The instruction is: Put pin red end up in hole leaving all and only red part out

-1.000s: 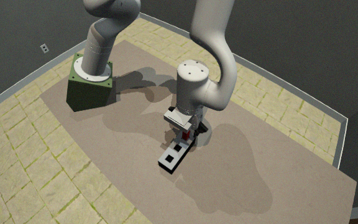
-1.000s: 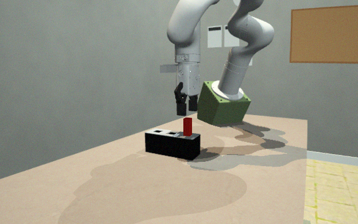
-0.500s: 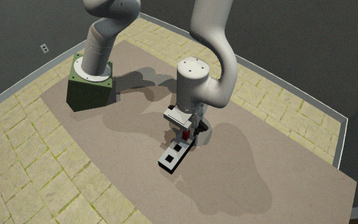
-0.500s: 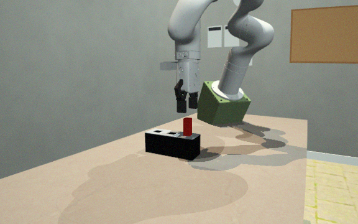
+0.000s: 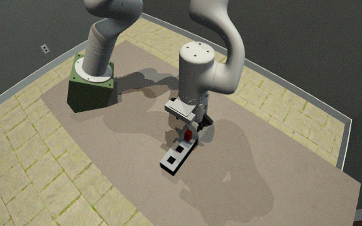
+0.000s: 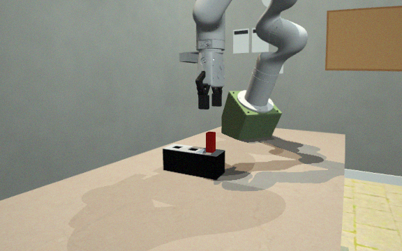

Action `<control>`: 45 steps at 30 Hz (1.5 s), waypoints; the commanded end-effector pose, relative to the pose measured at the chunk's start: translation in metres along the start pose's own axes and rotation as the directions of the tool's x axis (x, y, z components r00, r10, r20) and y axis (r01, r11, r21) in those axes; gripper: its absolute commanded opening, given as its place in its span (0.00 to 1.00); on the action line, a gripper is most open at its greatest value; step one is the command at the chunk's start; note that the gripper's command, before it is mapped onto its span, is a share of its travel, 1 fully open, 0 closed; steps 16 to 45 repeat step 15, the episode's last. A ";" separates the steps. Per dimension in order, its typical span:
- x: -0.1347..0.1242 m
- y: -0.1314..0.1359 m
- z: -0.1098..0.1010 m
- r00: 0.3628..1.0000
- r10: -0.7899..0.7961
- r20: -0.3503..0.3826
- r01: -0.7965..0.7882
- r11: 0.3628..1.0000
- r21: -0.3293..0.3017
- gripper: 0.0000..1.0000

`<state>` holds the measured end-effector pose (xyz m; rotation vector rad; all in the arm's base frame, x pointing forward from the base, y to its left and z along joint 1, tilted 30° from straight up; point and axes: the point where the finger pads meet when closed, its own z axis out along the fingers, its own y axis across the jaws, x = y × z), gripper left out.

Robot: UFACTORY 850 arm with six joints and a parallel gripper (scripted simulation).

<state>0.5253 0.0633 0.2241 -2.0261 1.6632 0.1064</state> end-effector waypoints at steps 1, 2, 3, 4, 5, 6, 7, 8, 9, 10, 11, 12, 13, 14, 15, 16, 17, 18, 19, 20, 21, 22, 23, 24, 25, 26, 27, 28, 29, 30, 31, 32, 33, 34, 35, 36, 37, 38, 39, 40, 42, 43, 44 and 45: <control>0.024 0.044 -0.049 1.000 0.001 -0.002 -0.001 1.000 0.001 1.00; 0.024 0.044 -0.049 1.000 0.001 -0.002 -0.001 1.000 0.001 1.00; 0.025 0.045 -0.051 1.000 0.001 -0.002 -0.001 1.000 0.001 1.00; 0.027 0.050 -0.056 1.000 0.001 -0.002 -0.001 1.000 0.001 1.00; 0.031 0.057 -0.063 1.000 0.001 -0.002 -0.001 1.000 0.001 1.00; 0.035 0.064 -0.070 1.000 0.001 -0.002 -0.001 1.000 0.001 1.00; 0.038 0.070 -0.077 1.000 0.001 -0.002 -0.001 1.000 0.001 1.00; 0.041 0.077 -0.084 1.000 0.001 -0.002 -0.001 1.000 0.001 1.00; 0.045 0.083 -0.091 1.000 0.001 -0.002 -0.001 1.000 0.001 1.00; 0.048 0.089 -0.098 1.000 0.001 -0.002 -0.001 1.000 0.001 1.00; 0.051 0.094 -0.104 1.000 0.001 -0.002 -0.001 1.000 0.001 1.00; 0.051 0.094 -0.104 1.000 0.001 -0.002 -0.001 1.000 0.001 1.00; 0.051 0.094 -0.104 1.000 0.001 -0.002 -0.001 1.000 0.001 1.00; 0.051 0.094 -0.104 1.000 0.001 -0.002 -0.001 1.000 0.001 1.00; 0.051 0.094 -0.104 1.000 0.001 -0.002 -0.001 1.000 0.001 1.00; 0.051 0.094 -0.104 1.000 0.001 -0.002 -0.001 1.000 0.001 1.00; 0.051 0.094 -0.104 1.000 0.001 -0.002 -0.001 1.000 0.001 1.00; 0.051 0.094 -0.104 1.000 0.001 -0.002 -0.001 1.000 0.001 1.00; 0.051 0.094 -0.104 1.000 0.001 -0.002 -0.001 1.000 0.001 1.00; 0.051 0.094 -0.104 1.000 0.001 -0.002 -0.001 1.000 0.001 1.00; 0.051 0.094 -0.104 1.000 0.001 -0.002 -0.001 1.000 0.001 1.00; 0.051 0.094 -0.104 1.000 0.001 -0.002 -0.001 1.000 0.001 1.00; 0.051 0.094 -0.104 1.000 0.001 -0.002 -0.001 1.000 0.001 1.00; 0.051 0.094 -0.104 1.000 0.001 -0.002 -0.001 1.000 0.001 1.00; 0.051 0.094 -0.104 1.000 0.001 -0.002 -0.001 1.000 0.001 1.00; 0.051 0.094 -0.104 1.000 0.001 -0.002 -0.001 1.000 0.001 1.00; 0.051 0.094 -0.104 1.000 0.001 -0.002 -0.001 1.000 0.001 1.00; 0.051 0.094 -0.104 1.000 0.001 -0.002 -0.001 1.000 0.001 1.00; 0.051 0.094 -0.104 1.000 0.001 -0.002 -0.001 1.000 0.001 1.00; 0.051 0.094 -0.104 1.000 0.001 -0.002 -0.001 1.000 0.001 1.00; 0.051 0.094 -0.104 1.000 0.001 -0.002 -0.001 1.000 0.001 1.00; 0.051 0.094 -0.104 1.000 0.001 -0.002 -0.001 1.000 0.001 1.00; 0.051 0.094 -0.104 1.000 0.001 -0.002 -0.001 1.000 0.001 1.00; 0.051 0.094 -0.104 1.000 0.001 -0.002 -0.001 1.000 0.001 1.00; 0.051 0.094 -0.104 1.000 0.001 -0.002 -0.001 1.000 0.001 1.00; 0.051 0.094 -0.104 1.000 0.001 -0.002 -0.001 1.000 0.001 1.00; 0.051 0.094 -0.104 1.000 0.001 -0.002 -0.001 1.000 0.001 1.00; 0.051 0.094 -0.104 1.000 0.001 -0.002 -0.001 1.000 0.001 1.00; 0.051 0.094 -0.104 1.000 0.001 -0.002 -0.001 1.000 0.001 1.00; 0.051 0.094 -0.104 1.000 0.001 -0.002 -0.001 1.000 0.001 1.00; 0.051 0.094 -0.104 1.000 0.001 -0.002 -0.001 1.000 0.001 1.00; 0.051 0.094 -0.104 1.000 0.001 -0.002 -0.001 1.000 0.001 1.00; 0.051 0.094 -0.104 1.000 0.001 -0.002 -0.001 1.000 0.001 1.00; 0.051 0.094 -0.104 1.000 0.001 -0.002 -0.001 1.000 0.001 1.00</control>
